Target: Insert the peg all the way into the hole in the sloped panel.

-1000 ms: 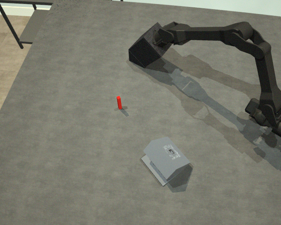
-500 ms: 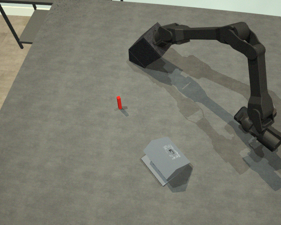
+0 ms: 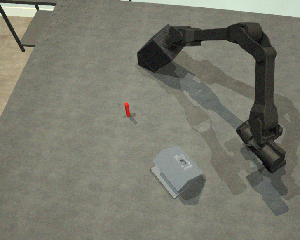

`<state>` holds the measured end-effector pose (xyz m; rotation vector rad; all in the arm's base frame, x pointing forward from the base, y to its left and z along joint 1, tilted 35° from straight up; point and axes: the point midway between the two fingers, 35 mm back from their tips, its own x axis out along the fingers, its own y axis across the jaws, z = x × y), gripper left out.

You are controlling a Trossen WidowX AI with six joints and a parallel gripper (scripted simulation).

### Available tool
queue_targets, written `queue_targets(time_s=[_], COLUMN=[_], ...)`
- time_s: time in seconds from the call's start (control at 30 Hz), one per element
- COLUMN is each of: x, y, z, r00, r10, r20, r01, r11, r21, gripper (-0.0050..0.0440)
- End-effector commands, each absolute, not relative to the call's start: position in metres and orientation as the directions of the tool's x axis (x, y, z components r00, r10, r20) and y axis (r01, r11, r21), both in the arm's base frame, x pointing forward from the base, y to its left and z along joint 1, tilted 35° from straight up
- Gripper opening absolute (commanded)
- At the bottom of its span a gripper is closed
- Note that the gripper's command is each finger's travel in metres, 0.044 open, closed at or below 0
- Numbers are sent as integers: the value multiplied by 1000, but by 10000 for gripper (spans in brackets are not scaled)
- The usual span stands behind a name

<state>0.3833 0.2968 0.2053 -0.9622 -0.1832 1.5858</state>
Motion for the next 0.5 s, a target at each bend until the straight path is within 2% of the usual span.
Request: queue_targets(time_s=[0.0,0.47], x=[386,419], y=[283,211], z=[220,209], r00=[99,249], r10=[880,832], r20=[-464,-497], r01=[-747,-812], r11=[-242,-100], r21=[-620,-575], gripper=[440,440])
